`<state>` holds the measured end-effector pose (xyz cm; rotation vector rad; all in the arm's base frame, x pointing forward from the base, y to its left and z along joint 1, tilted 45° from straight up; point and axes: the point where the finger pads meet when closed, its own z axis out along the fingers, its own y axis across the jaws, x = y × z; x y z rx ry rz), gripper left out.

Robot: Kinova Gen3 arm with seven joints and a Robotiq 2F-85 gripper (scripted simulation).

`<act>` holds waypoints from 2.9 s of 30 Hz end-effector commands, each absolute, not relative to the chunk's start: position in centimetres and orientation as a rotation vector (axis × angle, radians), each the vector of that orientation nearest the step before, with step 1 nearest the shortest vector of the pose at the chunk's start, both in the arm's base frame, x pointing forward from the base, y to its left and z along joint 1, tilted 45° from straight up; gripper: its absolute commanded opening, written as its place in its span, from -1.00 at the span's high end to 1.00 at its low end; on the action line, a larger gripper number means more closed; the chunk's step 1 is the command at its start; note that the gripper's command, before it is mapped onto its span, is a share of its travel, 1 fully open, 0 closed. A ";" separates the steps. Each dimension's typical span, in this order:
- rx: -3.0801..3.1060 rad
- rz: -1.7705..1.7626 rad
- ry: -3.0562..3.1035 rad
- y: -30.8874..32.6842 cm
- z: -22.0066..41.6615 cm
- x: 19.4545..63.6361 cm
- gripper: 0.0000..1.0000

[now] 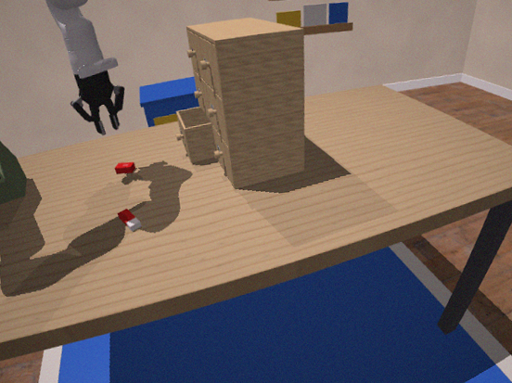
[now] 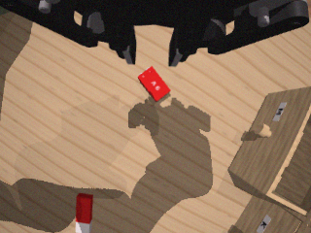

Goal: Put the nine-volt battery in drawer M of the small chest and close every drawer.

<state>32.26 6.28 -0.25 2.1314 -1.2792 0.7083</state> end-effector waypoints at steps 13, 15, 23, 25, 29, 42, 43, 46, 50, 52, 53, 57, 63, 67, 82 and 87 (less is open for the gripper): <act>2.262 0.564 -0.914 4.8 -1.3 32.9 0.34; 2.269 0.555 -0.890 4.7 -1.4 32.9 0.34; 2.306 0.500 -0.743 4.3 -1.8 33.2 0.34; 2.314 0.486 -0.707 4.2 -1.9 33.2 0.34; 2.326 0.461 -0.642 3.9 -2.0 33.3 0.34; 2.347 0.413 -0.517 3.5 -2.4 33.5 0.34; 2.348 0.410 -0.509 3.5 -2.4 33.5 0.34; 2.351 0.402 -0.490 3.4 -2.5 33.6 0.34; 2.352 0.398 -0.479 3.4 -2.5 33.6 0.34; 2.353 0.395 -0.471 3.4 -2.5 33.6 0.34; 2.354 0.393 -0.467 3.4 -2.5 33.6 0.34; 2.355 0.389 -0.457 3.3 -2.6 33.6 0.34; 2.355 0.387 -0.451 3.3 -2.6 33.6 0.34; 2.356 0.387 -0.451 3.3 -2.6 33.6 0.34; 2.356 0.387 -0.451 3.3 -2.6 33.6 0.15; 2.356 0.387 -0.451 3.3 -2.6 33.6 0.15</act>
